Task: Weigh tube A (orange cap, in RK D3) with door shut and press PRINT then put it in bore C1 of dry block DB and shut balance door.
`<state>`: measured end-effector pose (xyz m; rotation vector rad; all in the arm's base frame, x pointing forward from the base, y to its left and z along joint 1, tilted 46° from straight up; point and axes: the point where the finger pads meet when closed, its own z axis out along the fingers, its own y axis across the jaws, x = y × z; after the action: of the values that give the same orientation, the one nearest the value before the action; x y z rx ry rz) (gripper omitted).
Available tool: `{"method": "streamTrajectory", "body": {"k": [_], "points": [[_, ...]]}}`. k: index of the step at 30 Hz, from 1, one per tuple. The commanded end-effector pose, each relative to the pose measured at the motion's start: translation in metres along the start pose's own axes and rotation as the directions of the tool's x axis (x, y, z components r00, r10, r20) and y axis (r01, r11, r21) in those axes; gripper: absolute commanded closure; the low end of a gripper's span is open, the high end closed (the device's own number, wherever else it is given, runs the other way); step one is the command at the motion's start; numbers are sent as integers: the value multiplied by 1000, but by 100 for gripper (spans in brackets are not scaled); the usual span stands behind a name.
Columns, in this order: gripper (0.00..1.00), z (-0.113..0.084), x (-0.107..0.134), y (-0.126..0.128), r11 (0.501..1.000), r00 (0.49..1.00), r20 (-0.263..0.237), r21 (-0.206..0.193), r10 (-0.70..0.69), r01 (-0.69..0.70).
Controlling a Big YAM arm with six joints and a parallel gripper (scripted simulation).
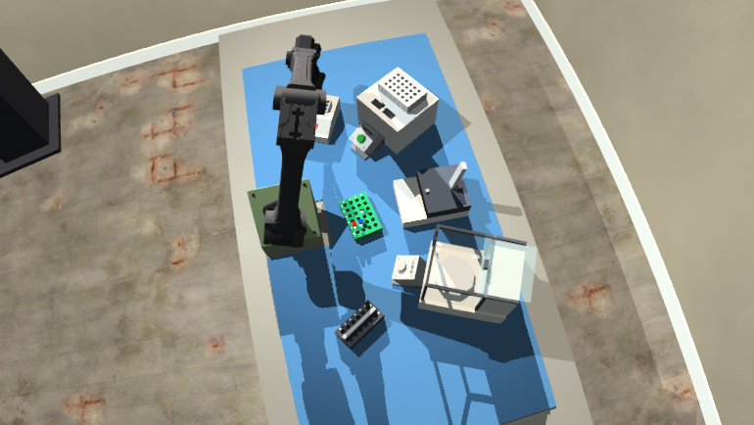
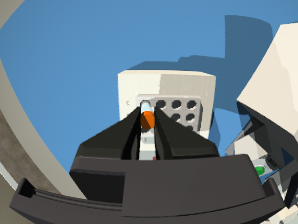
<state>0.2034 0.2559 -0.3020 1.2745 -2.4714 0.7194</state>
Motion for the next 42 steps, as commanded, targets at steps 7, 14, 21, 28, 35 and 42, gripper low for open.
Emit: {"method": "streamTrajectory", "body": {"k": [7, 14, 21, 28, 35, 42], "points": [[91, 0, -26, -1, 1000, 1000, 15, 0, 18, -18], [91, -1, -27, 7, 1000, 1000, 25, -1, 18, -18], [91, 4, -7, 13, 1000, 1000, 7, 6, 2, -2], [91, -8, -4, 2, 1000, 999, 27, -5, 21, -21], [91, -8, -3, -6, 1000, 1000, 23, -6, 10, -10], [91, -8, -16, 1, 1000, 1000, 24, 0, 8, -8]]}}
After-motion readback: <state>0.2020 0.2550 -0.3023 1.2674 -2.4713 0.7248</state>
